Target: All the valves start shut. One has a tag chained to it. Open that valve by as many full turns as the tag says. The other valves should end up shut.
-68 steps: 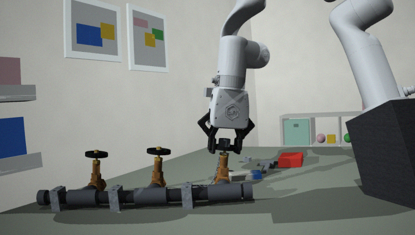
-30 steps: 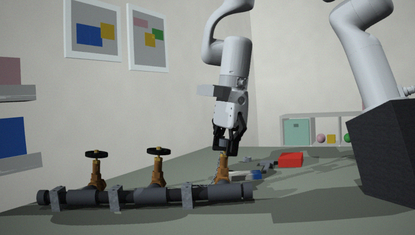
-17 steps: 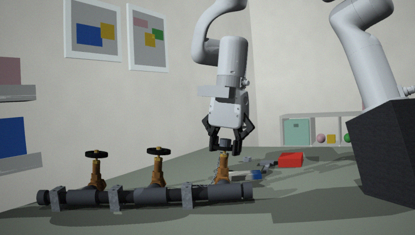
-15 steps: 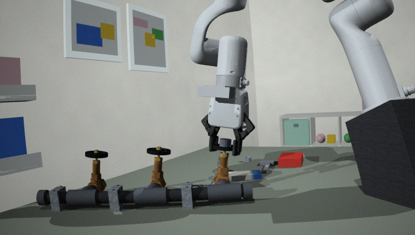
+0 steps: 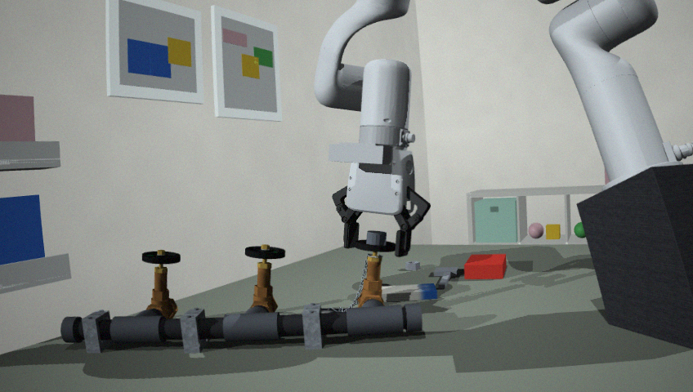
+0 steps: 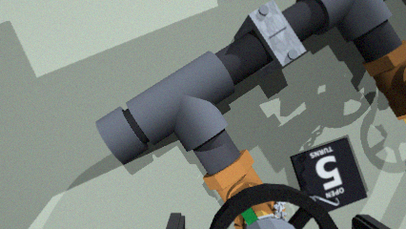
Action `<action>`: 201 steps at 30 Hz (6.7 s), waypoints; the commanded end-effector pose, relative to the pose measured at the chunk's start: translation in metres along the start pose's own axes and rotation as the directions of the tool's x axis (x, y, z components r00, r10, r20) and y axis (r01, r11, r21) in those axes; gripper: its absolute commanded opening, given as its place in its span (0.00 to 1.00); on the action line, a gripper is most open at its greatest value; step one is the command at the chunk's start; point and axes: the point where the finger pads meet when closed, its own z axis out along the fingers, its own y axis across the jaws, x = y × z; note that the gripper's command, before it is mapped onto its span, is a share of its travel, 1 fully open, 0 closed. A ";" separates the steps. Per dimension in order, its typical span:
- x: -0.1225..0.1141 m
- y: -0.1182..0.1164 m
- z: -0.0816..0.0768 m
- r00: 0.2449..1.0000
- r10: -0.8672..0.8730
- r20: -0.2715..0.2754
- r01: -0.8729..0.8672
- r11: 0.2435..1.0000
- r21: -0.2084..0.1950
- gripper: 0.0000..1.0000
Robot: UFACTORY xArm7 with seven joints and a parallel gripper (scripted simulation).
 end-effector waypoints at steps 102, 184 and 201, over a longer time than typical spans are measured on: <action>0.001 0.001 -0.001 -0.985 0.174 0.001 -0.174 -0.985 0.002 0.00; 0.001 0.001 -0.001 0.822 0.569 -0.030 -0.569 0.822 -0.017 0.00; 0.001 0.001 -0.001 1.000 0.006 -0.002 -0.006 1.000 -0.002 0.00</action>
